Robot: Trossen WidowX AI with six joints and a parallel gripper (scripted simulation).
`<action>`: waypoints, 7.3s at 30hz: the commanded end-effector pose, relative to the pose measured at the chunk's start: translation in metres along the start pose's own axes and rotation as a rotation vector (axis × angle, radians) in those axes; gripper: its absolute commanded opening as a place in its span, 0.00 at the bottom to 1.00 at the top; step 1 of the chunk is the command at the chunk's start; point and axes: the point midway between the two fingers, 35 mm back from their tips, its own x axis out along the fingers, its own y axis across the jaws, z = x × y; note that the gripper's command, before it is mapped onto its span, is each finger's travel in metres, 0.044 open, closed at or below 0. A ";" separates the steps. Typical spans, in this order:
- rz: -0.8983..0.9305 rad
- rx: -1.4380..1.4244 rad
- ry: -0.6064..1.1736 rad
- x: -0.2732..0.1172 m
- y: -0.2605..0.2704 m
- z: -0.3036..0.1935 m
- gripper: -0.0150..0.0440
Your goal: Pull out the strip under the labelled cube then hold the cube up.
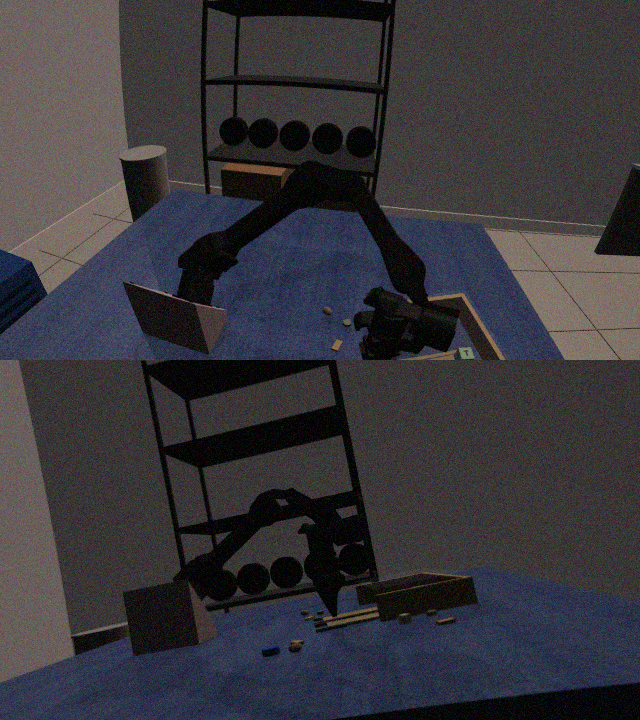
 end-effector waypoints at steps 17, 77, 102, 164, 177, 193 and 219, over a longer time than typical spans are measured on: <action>0.003 0.002 -0.002 0.002 0.000 0.000 0.25; 0.003 0.003 -0.002 0.007 -0.001 -0.018 0.25; 0.003 0.004 -0.001 0.008 -0.001 -0.055 0.25; 0.002 0.007 0.002 0.008 0.000 -0.147 0.25; 0.002 0.007 0.002 0.008 0.000 -0.166 0.25; 0.001 0.008 0.003 0.008 0.001 -0.184 0.25; 0.001 0.008 0.003 0.008 0.001 -0.184 0.25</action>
